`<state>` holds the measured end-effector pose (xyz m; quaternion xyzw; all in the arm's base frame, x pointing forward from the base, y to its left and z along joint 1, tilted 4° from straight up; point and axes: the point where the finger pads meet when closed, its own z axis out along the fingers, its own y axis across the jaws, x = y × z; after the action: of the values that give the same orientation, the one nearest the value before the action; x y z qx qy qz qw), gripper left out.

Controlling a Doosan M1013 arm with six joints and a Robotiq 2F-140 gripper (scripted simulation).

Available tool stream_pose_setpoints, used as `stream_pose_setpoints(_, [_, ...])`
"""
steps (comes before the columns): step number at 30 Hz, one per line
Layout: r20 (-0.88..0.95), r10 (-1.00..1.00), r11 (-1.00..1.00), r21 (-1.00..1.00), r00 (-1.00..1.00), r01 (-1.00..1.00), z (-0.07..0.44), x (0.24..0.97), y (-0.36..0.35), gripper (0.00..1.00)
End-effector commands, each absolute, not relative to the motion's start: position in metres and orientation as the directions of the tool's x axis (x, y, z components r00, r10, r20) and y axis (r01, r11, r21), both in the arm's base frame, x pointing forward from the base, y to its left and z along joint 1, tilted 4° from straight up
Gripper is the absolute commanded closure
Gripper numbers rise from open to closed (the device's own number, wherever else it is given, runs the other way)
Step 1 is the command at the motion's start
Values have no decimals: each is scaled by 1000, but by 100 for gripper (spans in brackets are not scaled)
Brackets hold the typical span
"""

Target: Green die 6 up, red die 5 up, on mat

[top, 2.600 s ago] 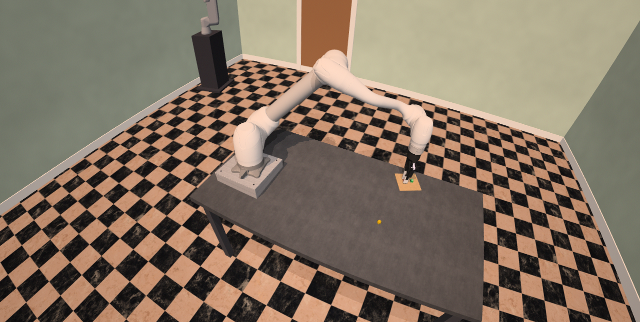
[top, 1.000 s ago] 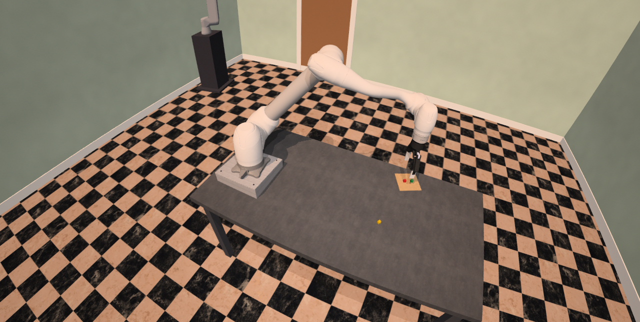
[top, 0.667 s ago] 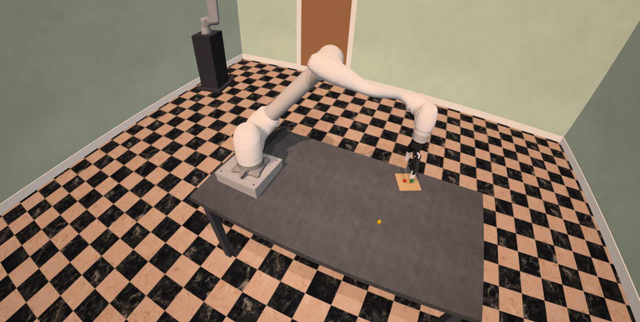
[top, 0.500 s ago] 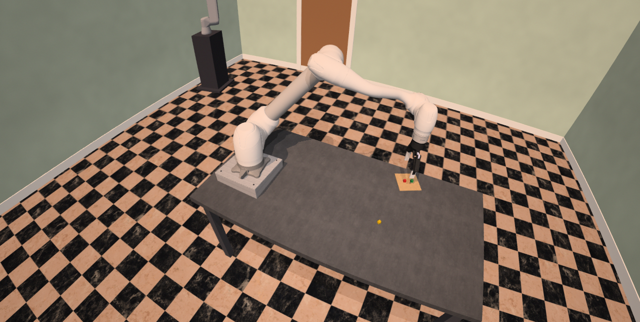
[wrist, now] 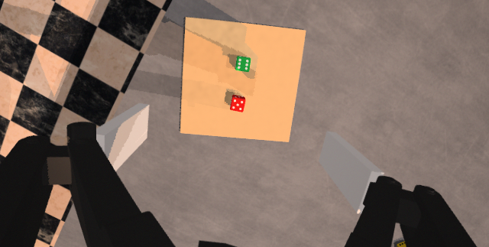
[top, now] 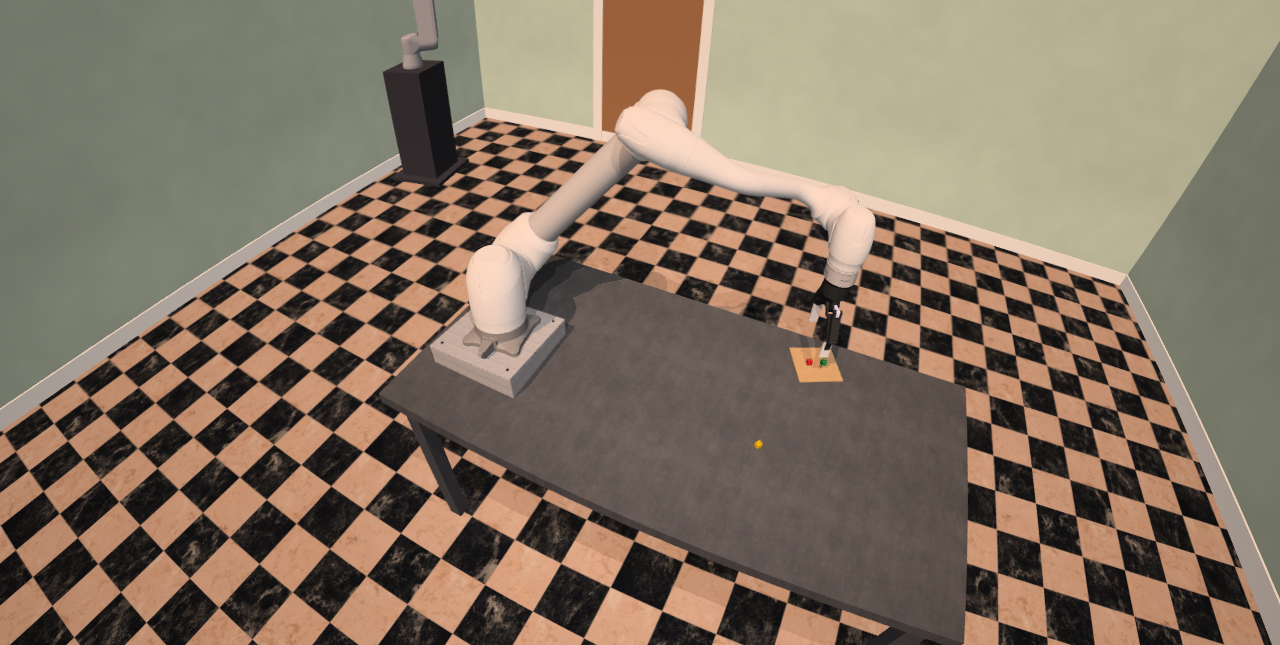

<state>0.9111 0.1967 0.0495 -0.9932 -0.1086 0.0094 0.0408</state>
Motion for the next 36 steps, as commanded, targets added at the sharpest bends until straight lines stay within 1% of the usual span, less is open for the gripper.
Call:
stream_pose_setpoints(1, [-10, 218, -973, -78, 976, 217, 53, 912, 193, 0])
stream_pose_setpoints(10, [-10, 218, -973, -78, 976, 217, 62, 912, 193, 0])
stream_pose_setpoints(23, [-10, 218, -973, -78, 976, 217, 113, 913, 189, 0])
stream_pose_setpoints(36, [-10, 218, -973, -78, 976, 217, 124, 914, 188, 0])
